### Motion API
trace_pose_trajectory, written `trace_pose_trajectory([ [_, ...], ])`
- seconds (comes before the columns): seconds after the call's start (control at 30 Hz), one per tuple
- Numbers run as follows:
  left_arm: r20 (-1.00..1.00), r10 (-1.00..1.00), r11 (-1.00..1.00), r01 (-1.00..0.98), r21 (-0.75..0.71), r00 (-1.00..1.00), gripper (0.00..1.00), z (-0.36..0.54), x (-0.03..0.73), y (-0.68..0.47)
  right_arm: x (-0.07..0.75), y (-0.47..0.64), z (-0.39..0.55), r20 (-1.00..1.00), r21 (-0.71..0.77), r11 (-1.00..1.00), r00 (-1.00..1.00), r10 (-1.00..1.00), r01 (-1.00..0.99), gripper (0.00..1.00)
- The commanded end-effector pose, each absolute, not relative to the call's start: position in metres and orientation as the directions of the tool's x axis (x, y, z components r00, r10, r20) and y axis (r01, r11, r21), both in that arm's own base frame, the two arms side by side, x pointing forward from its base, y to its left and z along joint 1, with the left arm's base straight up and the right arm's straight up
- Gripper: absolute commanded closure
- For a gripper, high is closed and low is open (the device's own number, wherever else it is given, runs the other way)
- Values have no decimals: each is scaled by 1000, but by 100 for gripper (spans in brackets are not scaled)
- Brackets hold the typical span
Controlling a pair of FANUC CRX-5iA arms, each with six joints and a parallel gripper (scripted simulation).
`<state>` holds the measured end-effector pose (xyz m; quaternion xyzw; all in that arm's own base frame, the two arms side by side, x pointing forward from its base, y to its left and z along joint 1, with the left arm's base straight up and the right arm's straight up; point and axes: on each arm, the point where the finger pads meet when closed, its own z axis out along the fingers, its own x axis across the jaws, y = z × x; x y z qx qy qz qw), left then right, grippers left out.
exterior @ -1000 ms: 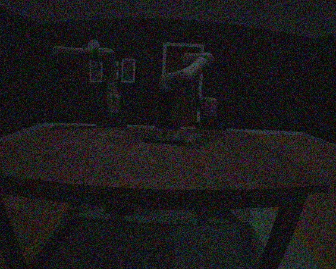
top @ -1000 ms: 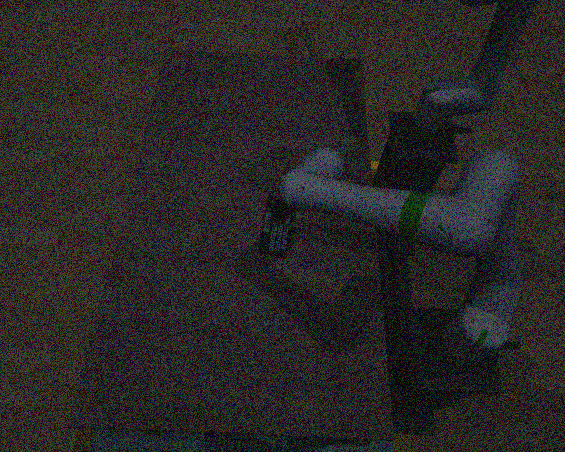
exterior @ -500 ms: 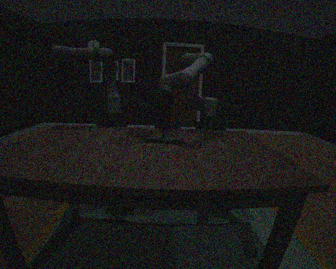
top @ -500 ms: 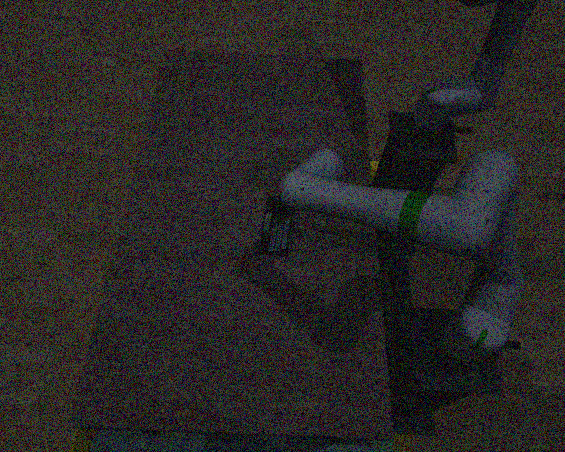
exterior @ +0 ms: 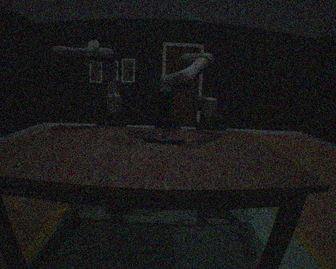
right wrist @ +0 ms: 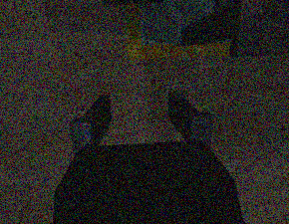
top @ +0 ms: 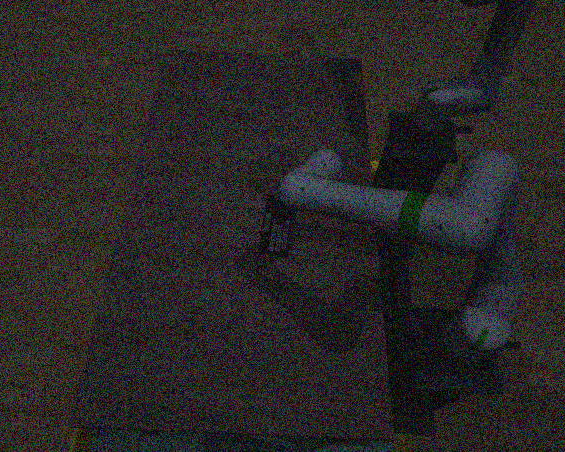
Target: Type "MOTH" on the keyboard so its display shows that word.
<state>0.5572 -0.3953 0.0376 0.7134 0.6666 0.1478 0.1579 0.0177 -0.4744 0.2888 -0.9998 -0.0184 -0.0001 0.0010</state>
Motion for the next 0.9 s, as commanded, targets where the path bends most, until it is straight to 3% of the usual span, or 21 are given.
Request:
trace_pose_trajectory([
  [0.0,-1,998,-61,904,424,67,100,39,558,-396,17,-475,290,0,0,-999,999,37,37,0],
  [0.87,-1,998,-61,904,424,67,100,44,558,-396,17,-475,290,0,0,-999,999,37,37,0],
])
